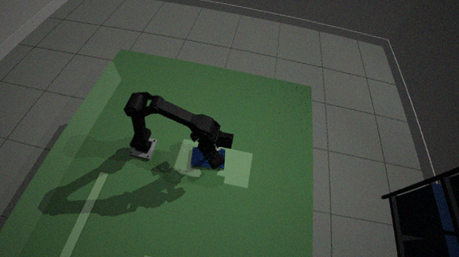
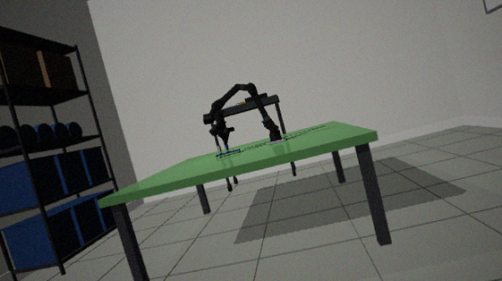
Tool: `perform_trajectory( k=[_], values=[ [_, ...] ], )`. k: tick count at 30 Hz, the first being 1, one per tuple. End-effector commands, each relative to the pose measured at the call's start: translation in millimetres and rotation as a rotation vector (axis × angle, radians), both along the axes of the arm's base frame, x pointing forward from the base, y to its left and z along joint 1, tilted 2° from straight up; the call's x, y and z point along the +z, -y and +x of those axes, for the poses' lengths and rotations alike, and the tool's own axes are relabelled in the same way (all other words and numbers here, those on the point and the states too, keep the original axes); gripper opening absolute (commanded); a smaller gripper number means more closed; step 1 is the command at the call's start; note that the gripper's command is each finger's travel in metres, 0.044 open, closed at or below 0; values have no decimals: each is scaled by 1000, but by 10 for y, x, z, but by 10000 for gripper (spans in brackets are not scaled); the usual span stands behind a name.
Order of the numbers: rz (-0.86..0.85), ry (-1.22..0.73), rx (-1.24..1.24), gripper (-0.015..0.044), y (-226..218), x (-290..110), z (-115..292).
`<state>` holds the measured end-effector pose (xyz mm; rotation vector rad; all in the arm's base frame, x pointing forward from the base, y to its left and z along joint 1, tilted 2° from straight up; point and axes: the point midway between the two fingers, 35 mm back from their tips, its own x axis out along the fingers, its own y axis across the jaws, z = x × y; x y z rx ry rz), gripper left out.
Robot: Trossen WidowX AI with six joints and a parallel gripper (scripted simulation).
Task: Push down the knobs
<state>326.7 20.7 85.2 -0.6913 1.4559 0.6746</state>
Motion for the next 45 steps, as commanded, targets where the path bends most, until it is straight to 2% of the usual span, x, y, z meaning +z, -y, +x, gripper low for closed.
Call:
perform_trajectory(
  k=[1,45],
  values=[
    [-5,-10,6,0,7,-81,8],
    [-5,-10,6,0,8,-178,7]
  ],
)
